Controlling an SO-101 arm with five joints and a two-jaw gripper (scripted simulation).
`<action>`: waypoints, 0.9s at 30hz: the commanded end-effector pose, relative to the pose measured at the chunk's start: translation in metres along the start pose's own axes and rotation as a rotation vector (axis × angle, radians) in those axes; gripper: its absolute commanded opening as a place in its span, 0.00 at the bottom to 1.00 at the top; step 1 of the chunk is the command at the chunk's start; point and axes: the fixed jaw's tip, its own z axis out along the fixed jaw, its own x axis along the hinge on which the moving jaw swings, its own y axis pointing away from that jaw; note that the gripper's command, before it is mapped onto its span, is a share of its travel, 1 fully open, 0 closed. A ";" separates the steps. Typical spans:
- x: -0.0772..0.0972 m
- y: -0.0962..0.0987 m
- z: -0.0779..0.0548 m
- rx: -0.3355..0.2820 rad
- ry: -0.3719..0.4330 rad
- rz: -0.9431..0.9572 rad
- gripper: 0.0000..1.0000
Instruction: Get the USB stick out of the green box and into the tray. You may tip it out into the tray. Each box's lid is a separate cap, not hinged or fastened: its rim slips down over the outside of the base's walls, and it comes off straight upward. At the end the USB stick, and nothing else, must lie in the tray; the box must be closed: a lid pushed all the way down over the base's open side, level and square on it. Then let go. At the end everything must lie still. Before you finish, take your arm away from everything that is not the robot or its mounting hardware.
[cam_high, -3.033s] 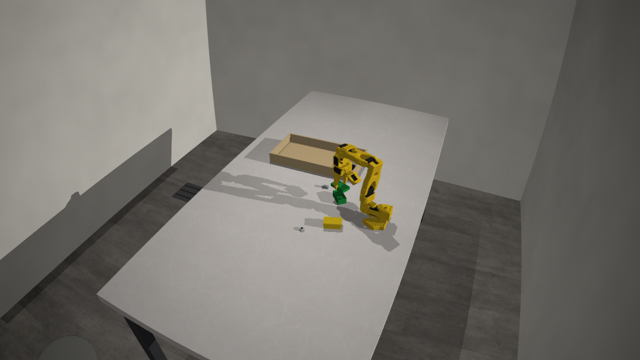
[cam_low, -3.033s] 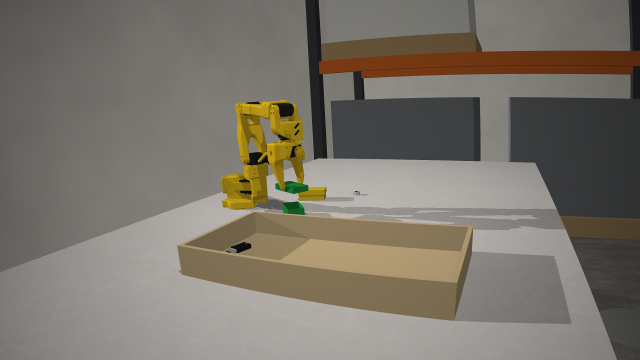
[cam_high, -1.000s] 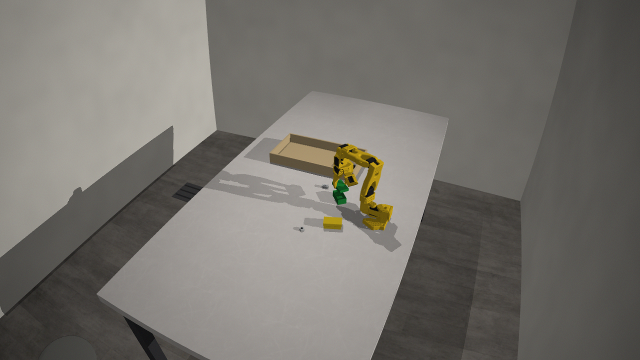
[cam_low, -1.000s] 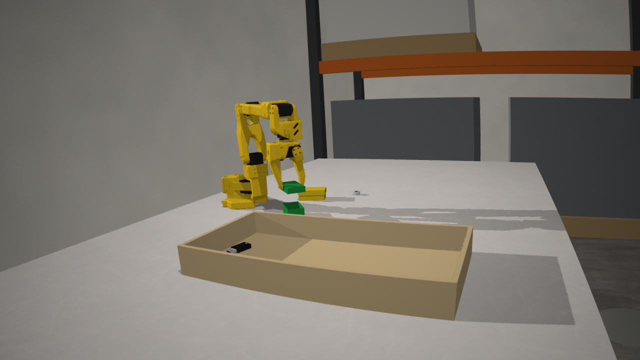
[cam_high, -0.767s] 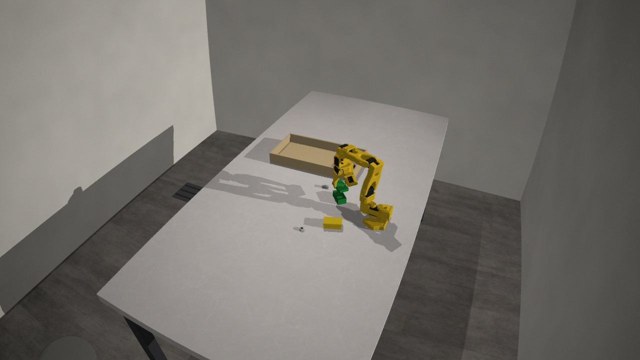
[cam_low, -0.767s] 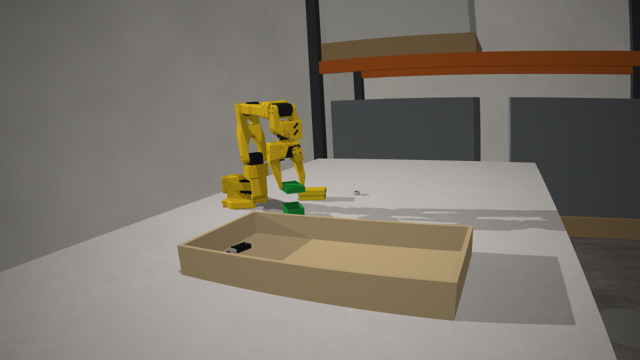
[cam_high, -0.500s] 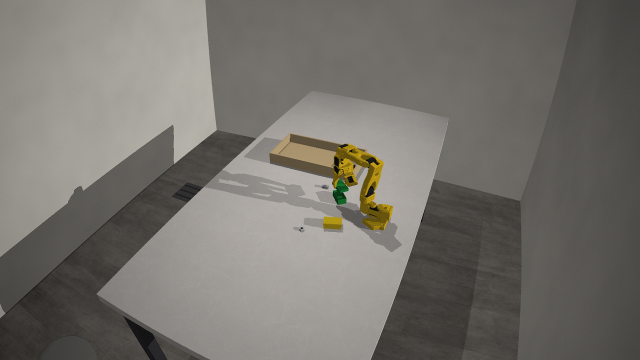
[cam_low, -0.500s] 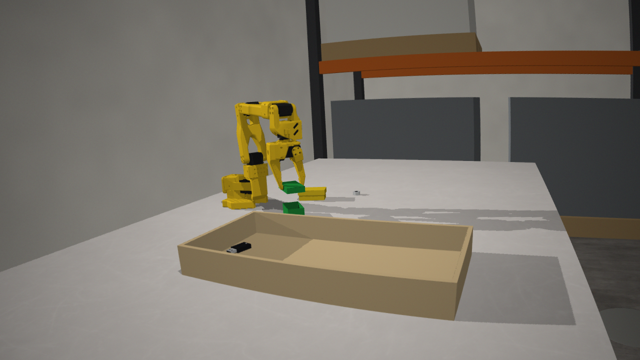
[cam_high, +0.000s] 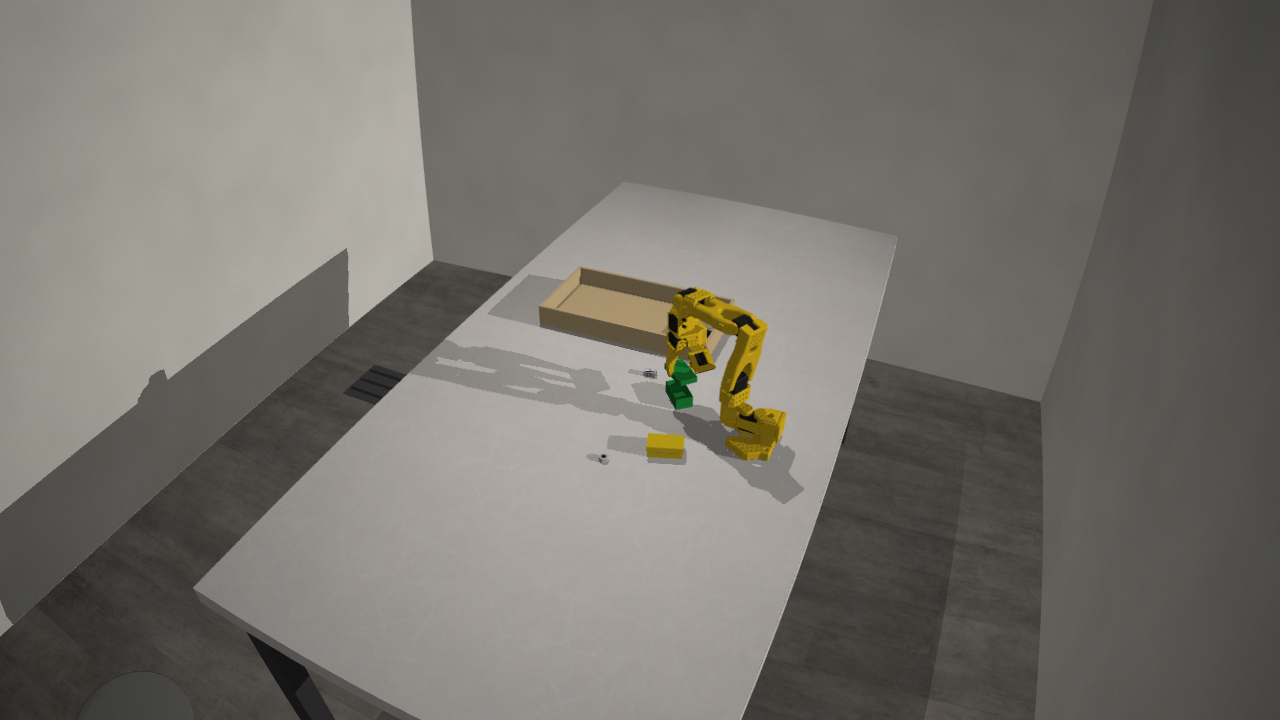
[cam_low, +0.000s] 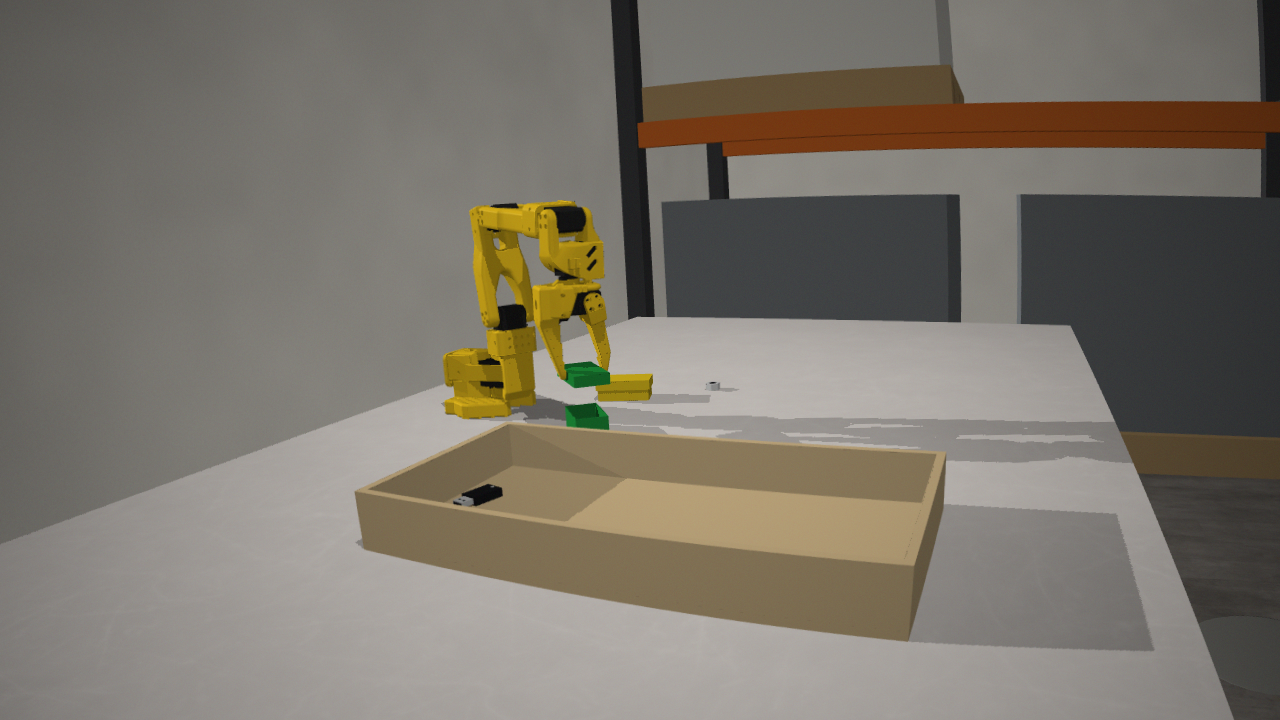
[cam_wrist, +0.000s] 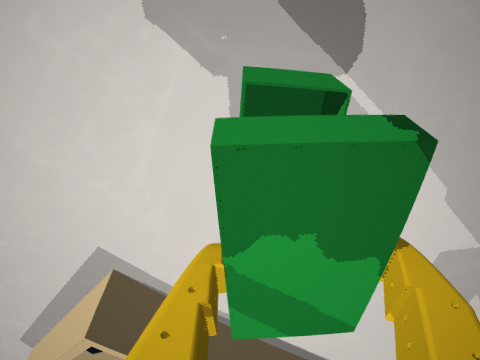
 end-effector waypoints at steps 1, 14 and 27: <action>0.001 -0.001 -0.005 0.012 0.033 0.007 0.21; 0.002 -0.002 0.000 0.012 0.033 0.007 0.21; 0.002 -0.002 0.010 0.012 0.033 0.007 0.21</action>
